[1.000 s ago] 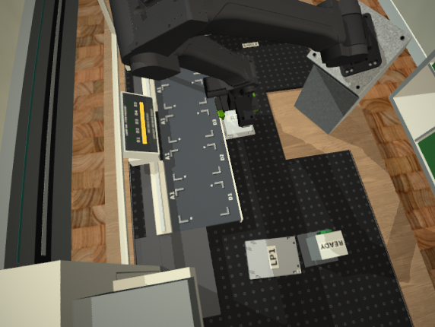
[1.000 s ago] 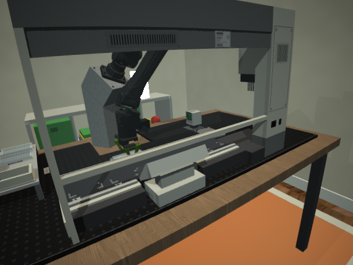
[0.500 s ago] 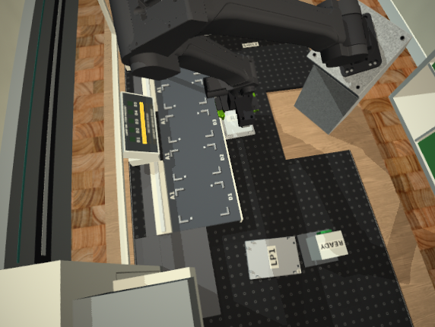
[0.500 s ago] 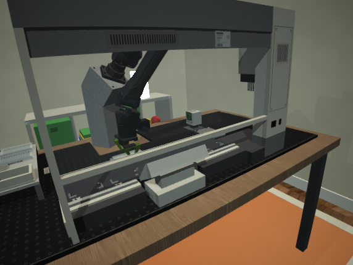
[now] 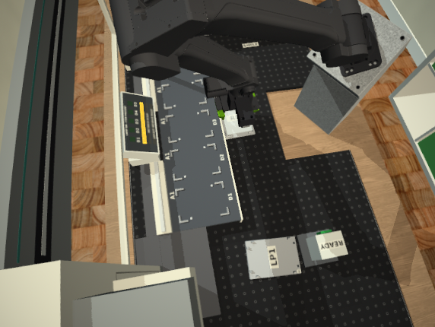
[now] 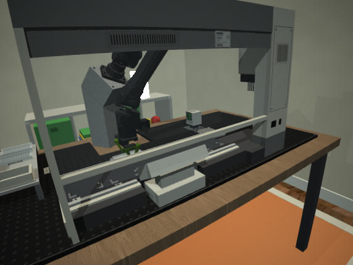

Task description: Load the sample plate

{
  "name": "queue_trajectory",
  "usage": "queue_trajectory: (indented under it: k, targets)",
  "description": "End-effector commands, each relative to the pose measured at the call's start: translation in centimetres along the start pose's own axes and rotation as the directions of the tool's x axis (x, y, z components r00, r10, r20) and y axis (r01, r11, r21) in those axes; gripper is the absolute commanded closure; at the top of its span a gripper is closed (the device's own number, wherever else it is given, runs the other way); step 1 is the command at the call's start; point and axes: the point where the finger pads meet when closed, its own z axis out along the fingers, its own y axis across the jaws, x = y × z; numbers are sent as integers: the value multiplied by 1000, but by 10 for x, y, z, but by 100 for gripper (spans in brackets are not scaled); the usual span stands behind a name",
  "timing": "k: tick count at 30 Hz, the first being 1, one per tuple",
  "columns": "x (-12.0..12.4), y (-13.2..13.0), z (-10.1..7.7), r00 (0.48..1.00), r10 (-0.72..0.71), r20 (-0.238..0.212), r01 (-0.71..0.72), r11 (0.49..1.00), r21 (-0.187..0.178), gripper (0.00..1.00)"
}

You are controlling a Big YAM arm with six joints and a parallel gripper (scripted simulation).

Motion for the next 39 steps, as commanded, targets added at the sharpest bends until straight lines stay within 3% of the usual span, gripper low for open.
queue_trajectory:
  k: [1,39]
  targets:
    - [-5,-15,-1,1000,-11,6,11,1000,29,100]
    - [-5,-13,-1,1000,-5,6,5,1000,18,100]
